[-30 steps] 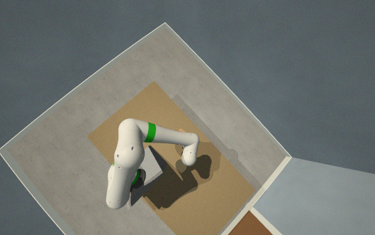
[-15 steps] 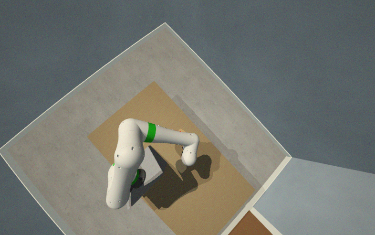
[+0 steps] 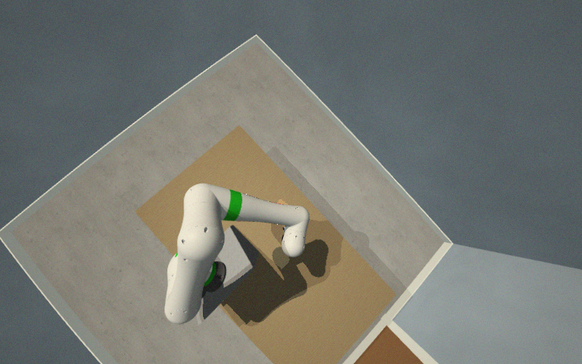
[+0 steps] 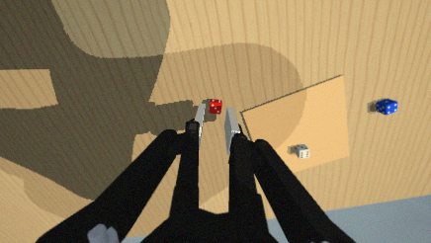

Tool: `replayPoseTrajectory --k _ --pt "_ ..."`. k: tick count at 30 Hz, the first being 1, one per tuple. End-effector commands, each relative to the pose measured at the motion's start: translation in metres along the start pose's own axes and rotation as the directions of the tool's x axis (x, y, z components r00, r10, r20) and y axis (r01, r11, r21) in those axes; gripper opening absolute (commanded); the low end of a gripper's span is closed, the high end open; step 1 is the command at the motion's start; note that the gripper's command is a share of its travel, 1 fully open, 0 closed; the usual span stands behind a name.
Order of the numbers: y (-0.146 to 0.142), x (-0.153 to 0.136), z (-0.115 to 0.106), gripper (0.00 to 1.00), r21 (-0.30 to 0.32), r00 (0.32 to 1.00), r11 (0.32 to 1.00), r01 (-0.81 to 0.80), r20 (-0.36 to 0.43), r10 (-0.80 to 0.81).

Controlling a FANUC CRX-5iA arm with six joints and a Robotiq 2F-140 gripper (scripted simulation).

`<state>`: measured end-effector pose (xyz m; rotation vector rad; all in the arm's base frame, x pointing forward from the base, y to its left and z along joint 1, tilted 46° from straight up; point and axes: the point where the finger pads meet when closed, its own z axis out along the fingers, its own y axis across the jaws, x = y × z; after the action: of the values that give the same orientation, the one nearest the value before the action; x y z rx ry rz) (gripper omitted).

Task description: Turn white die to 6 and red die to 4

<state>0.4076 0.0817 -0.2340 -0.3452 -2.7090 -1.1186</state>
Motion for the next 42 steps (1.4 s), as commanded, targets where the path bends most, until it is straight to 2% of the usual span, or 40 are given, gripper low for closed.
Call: replayPoseTrajectory --k 1,42 --pt "0.0 0.0 0.0 0.19 0.0 1.0 1.0 0.0 0.0 0.0" --pt "0.0 0.0 0.02 0.19 0.0 1.0 1.0 0.0 0.0 0.0"
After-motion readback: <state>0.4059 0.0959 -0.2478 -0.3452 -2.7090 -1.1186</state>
